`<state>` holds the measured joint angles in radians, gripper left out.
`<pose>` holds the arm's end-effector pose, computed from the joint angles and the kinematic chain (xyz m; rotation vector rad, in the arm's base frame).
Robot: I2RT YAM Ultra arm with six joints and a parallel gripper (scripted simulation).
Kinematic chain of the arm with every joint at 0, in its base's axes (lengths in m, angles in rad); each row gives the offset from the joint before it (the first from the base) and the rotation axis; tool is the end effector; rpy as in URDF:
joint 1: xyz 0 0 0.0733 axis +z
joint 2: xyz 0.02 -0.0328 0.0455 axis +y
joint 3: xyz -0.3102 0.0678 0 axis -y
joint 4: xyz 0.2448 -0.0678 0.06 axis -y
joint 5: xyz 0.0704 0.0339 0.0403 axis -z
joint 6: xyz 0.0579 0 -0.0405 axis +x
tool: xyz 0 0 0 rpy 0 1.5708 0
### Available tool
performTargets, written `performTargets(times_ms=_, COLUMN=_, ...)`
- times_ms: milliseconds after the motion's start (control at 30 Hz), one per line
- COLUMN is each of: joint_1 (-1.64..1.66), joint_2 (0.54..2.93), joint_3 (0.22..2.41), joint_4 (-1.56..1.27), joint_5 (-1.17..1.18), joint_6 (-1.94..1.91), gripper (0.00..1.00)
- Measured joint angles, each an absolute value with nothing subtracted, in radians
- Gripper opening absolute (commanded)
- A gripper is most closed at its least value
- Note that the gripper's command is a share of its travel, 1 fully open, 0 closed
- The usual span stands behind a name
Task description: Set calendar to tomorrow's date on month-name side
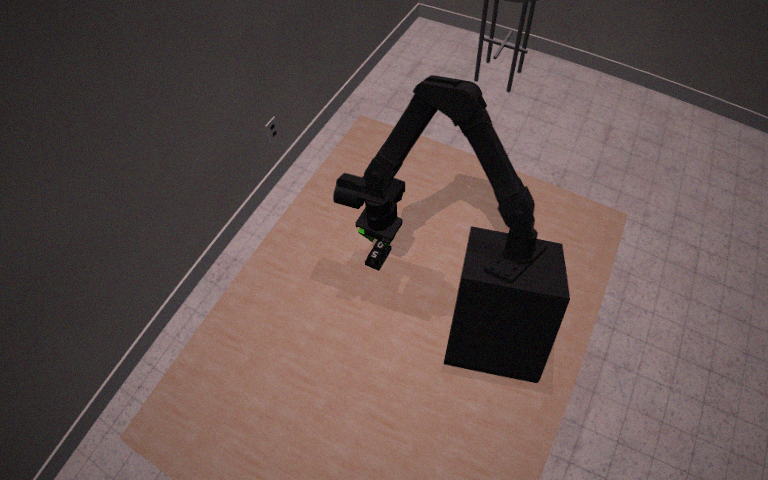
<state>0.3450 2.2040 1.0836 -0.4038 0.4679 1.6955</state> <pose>0.3563 0.1015 0.0526 1.7025 2.1019 -0.2835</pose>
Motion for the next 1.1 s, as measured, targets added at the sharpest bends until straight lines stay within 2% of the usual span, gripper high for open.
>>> performTargets(times_ms=1100, joint_1=0.308, joint_2=2.280, joint_3=1.081, joint_4=-0.311, joint_5=0.466, joint_6=1.659, gripper=0.45)
